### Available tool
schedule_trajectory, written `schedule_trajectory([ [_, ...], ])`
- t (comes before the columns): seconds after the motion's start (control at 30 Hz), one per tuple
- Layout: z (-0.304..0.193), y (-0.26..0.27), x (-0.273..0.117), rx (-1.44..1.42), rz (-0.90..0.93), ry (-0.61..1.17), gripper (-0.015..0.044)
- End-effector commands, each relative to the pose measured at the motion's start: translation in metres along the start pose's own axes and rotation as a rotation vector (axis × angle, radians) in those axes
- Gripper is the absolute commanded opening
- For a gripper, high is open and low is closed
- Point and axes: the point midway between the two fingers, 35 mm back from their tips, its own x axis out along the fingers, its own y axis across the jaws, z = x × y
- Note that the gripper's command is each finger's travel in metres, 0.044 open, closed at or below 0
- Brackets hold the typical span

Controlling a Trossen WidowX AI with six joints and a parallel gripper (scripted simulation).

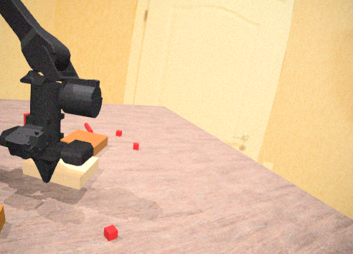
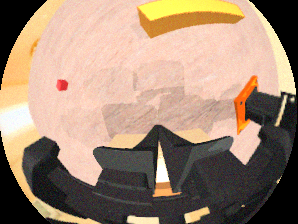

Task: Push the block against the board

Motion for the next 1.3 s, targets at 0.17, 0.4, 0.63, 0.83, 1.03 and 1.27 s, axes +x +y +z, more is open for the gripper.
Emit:
schedule_trajectory([
  [0.17,-0.015,-0.001,0.001,-0.005,-0.003,0.014,0.0000],
  [0.4,-0.023,-0.001,0.000,-0.005,-0.003,0.015,0.0000],
  [0.63,-0.032,-0.002,0.000,-0.005,-0.003,0.016,0.0000],
  [0.83,-0.039,-0.003,0.000,-0.005,-0.003,0.017,0.0000],
  [1.03,-0.033,-0.002,0.000,-0.005,-0.003,0.016,0.0000],
  [1.27,-0.022,-0.001,0.000,-0.005,-0.003,0.015,0.0000],
])
